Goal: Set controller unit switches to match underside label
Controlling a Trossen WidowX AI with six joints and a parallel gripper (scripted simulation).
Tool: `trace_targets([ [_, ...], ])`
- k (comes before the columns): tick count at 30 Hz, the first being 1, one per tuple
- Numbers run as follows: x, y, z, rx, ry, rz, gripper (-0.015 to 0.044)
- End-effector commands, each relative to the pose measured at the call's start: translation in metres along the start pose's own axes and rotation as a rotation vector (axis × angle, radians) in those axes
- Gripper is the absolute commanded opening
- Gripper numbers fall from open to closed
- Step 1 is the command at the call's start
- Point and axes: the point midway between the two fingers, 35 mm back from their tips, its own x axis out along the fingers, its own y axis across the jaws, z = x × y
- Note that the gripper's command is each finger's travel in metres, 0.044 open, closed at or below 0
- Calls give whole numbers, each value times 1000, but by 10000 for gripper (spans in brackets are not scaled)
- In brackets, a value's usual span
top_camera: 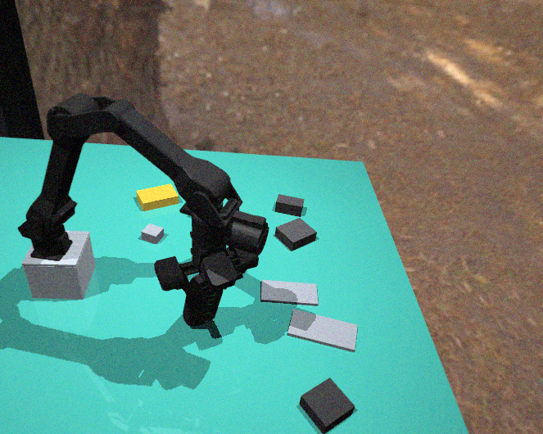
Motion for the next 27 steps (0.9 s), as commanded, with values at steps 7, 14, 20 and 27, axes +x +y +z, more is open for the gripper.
trace_targets([
  [7,8,-1,7,-5,-15,-16,338],
  [14,10,-1,12,-5,-31,-16,338],
  [20,11,-1,17,-5,-34,-16,338],
  [27,13,-1,22,-5,-34,-16,338],
])
